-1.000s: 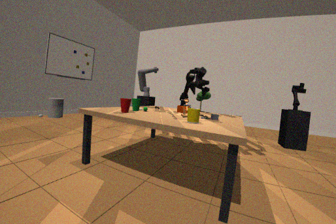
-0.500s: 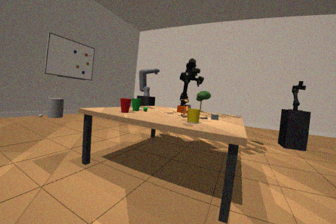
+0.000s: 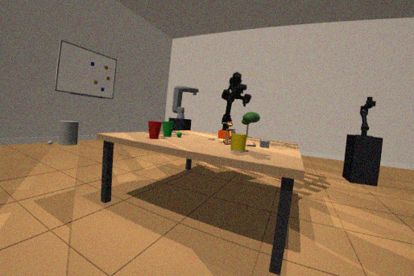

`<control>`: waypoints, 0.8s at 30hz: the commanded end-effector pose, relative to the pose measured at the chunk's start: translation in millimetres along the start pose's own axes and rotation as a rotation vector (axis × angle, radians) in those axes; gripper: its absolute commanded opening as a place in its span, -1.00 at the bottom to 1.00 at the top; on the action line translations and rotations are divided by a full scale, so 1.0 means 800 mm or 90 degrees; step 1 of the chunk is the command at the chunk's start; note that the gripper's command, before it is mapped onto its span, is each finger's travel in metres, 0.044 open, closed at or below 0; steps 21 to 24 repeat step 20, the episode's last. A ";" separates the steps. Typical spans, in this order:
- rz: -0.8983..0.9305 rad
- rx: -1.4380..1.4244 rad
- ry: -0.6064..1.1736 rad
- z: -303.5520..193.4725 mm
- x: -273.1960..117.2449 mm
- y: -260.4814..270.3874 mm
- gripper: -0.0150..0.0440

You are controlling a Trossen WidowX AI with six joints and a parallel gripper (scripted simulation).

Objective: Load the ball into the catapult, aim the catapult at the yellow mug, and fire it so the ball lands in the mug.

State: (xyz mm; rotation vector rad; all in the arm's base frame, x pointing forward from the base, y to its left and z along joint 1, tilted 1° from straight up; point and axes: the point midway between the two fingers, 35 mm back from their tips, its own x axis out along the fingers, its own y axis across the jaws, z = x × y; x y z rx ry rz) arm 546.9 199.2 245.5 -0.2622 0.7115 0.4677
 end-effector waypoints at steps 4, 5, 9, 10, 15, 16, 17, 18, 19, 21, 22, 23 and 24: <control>0.002 0.014 0.005 -0.003 -0.008 -0.005 1.00; -0.002 0.010 0.005 -0.003 -0.004 -0.006 1.00; -0.002 0.010 0.005 -0.003 -0.004 -0.006 1.00; -0.002 0.010 0.005 -0.003 -0.004 -0.006 1.00; -0.002 0.010 0.005 -0.003 -0.004 -0.006 1.00; -0.002 0.010 0.005 -0.003 -0.004 -0.006 1.00; -0.002 0.010 0.005 -0.003 -0.004 -0.006 1.00; -0.002 0.010 0.005 -0.003 -0.004 -0.006 1.00; -0.002 0.010 0.005 -0.003 -0.004 -0.006 1.00; -0.002 0.010 0.005 -0.003 -0.004 -0.006 1.00; -0.002 0.010 0.005 -0.003 -0.004 -0.006 1.00; -0.002 0.010 0.005 -0.003 -0.004 -0.006 1.00; -0.002 0.010 0.005 -0.003 -0.004 -0.006 1.00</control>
